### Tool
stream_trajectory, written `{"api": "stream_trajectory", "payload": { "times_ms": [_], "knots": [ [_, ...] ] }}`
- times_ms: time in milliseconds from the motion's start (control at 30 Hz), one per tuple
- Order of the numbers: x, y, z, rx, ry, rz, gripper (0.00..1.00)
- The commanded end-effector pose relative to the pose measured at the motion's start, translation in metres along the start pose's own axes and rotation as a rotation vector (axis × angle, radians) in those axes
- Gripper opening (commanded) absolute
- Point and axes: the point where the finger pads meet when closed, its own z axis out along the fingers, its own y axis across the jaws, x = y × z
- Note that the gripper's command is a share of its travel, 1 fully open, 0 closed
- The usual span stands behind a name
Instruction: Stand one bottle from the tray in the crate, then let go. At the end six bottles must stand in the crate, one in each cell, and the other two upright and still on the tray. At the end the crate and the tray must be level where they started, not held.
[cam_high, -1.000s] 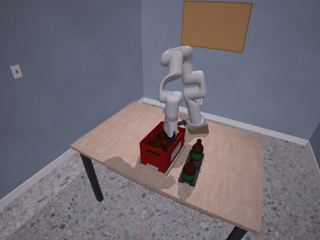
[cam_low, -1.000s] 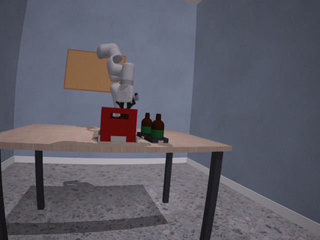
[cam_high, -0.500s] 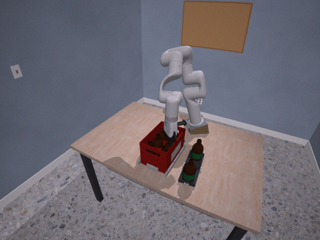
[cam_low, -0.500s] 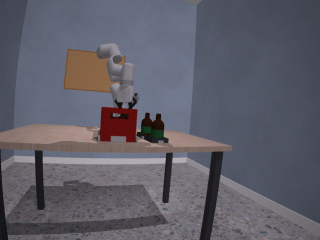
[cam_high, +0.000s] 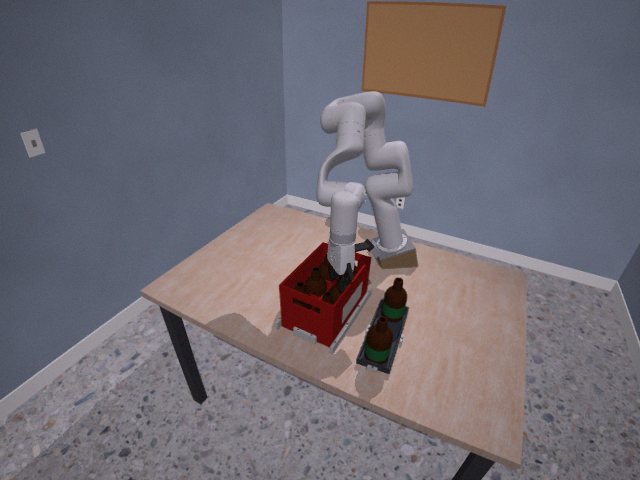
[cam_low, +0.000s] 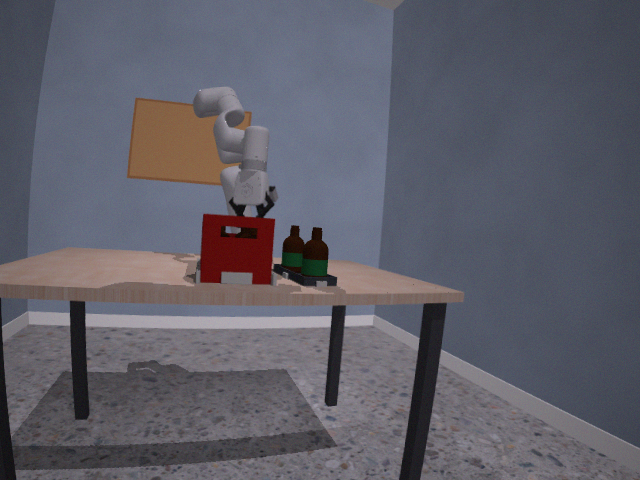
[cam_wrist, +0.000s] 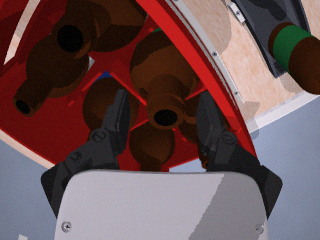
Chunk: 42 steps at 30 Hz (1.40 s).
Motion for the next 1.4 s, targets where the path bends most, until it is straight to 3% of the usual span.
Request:
{"api": "stream_trajectory", "payload": {
  "times_ms": [0,900,1367],
  "knots": [
    [-0.001,0.001,-0.001,-0.003,-0.003,0.000,0.65],
    [-0.001,0.001,-0.003,-0.003,-0.003,0.000,0.65],
    [-0.001,0.001,-0.025,-0.003,-0.003,0.000,0.65]
  ]
}}
